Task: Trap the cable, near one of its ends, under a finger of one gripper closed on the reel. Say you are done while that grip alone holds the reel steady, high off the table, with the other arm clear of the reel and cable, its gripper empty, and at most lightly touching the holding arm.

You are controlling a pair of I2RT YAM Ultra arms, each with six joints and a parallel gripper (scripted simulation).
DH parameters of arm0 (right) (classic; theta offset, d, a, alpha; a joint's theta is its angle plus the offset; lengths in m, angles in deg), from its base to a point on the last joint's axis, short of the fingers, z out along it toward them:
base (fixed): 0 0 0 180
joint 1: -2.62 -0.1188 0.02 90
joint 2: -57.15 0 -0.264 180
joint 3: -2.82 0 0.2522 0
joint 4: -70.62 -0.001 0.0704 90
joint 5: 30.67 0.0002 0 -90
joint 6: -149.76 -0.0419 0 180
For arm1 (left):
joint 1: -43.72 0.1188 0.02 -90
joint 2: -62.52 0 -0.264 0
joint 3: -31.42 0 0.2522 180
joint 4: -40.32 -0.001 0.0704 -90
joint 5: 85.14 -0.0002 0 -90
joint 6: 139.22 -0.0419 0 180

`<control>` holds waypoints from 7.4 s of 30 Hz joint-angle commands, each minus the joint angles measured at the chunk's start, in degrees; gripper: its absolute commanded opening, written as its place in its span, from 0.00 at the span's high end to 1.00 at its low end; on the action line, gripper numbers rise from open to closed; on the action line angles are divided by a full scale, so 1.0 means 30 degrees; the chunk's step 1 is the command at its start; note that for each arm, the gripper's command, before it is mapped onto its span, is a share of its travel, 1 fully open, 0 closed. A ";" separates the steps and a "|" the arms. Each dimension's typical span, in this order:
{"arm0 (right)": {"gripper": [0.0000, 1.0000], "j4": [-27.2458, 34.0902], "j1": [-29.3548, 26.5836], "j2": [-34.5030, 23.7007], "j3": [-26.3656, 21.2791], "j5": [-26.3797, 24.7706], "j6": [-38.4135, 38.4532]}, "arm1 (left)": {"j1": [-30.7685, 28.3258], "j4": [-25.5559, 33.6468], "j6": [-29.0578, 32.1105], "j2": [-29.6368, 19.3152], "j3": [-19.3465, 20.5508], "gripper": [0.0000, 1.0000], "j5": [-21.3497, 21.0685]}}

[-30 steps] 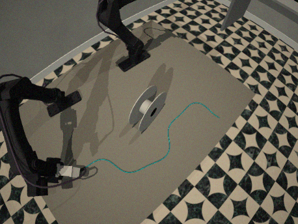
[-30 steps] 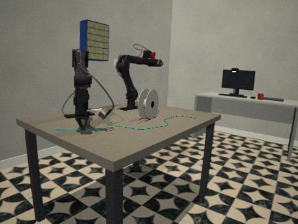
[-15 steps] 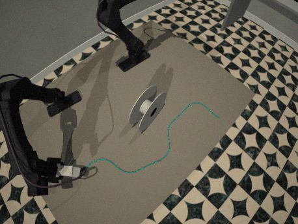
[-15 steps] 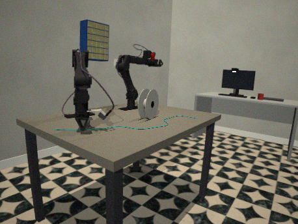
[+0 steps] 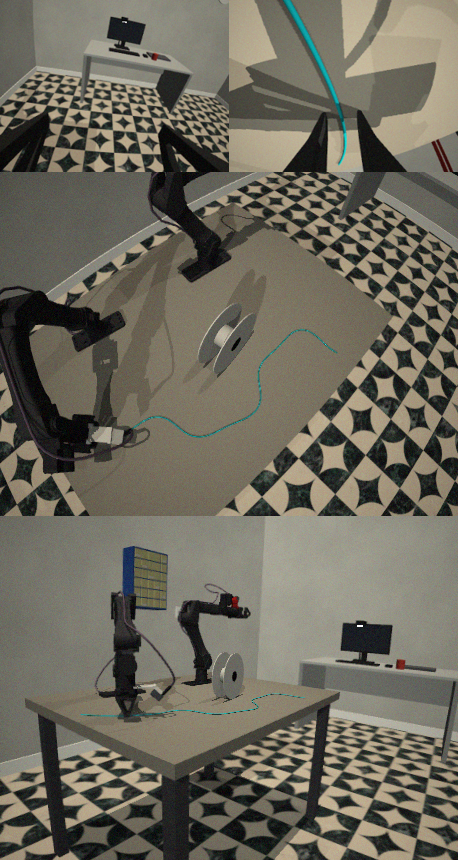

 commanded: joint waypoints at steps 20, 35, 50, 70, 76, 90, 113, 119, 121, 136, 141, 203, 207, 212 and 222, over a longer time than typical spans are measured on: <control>0.94 -0.0189 0.0017 -0.0056 -0.0173 -0.0118 0.0033 | -0.0114 0.0547 0.0023 0.0225 -0.0116 0.00 0.0126; 1.00 -0.0211 -0.0008 -0.0206 -0.0294 -0.0117 0.0014 | -0.0114 0.0547 0.0023 0.0225 -0.0116 0.00 0.0126; 1.00 -0.1621 -0.0171 -0.1102 0.1189 -0.0121 -0.0107 | -0.0114 0.0547 0.0023 0.0225 -0.0116 0.00 0.0126; 1.00 -0.2071 -0.0073 -0.0834 0.1122 -0.0116 -0.0095 | -0.0114 0.0547 0.0023 0.0225 -0.0116 0.00 0.0126; 1.00 -0.2093 -0.0014 -0.0693 0.1219 -0.0117 -0.0049 | -0.0114 0.0547 0.0023 0.0225 -0.0116 0.00 0.0126; 1.00 -0.2346 0.0143 -0.0723 0.1958 -0.0115 0.0072 | -0.0114 0.0547 0.0023 0.0225 -0.0116 0.00 0.0126; 1.00 -0.2898 0.0300 -0.0895 0.2239 -0.0488 -0.0780 | -0.0114 0.0547 0.0023 0.0225 -0.0116 0.00 0.0125; 1.00 -0.3896 0.0641 -0.1473 0.2934 -0.1273 -0.2400 | -0.0114 0.0547 0.0023 0.0225 -0.0116 0.00 0.0125; 1.00 -0.4375 0.0810 -0.1517 0.3292 -0.1663 -0.3200 | -0.0114 0.0547 0.0023 0.0225 -0.0116 0.00 0.0125; 1.00 -0.7579 0.2546 -0.2427 0.5578 -0.5625 -1.1309 | -0.0114 0.0547 0.0023 0.0225 -0.0116 0.00 0.0125; 1.00 -0.8624 0.3276 -0.3000 0.6487 -0.7357 -1.5281 | -0.0114 0.0547 0.0023 0.0225 -0.0116 0.00 0.0125; 1.00 -0.3189 0.4816 -0.9408 0.2231 -1.0909 -4.0188 | -0.0114 0.0547 0.0023 0.0225 -0.0116 0.00 0.0125; 1.00 -0.2869 0.4297 -0.9572 0.1970 -1.0666 -4.0782 | -0.0114 0.0547 0.0023 0.0225 -0.0116 0.00 0.0125; 1.00 -0.2364 0.3264 -0.9956 0.1664 -1.0248 -4.1856 | -0.0114 0.0547 0.0023 0.0225 -0.0116 0.00 0.0125; 1.00 -0.0585 -0.0457 -1.0726 0.0851 -0.8585 -4.5499 | -0.0114 0.0547 0.0023 0.0225 -0.0116 0.00 0.0125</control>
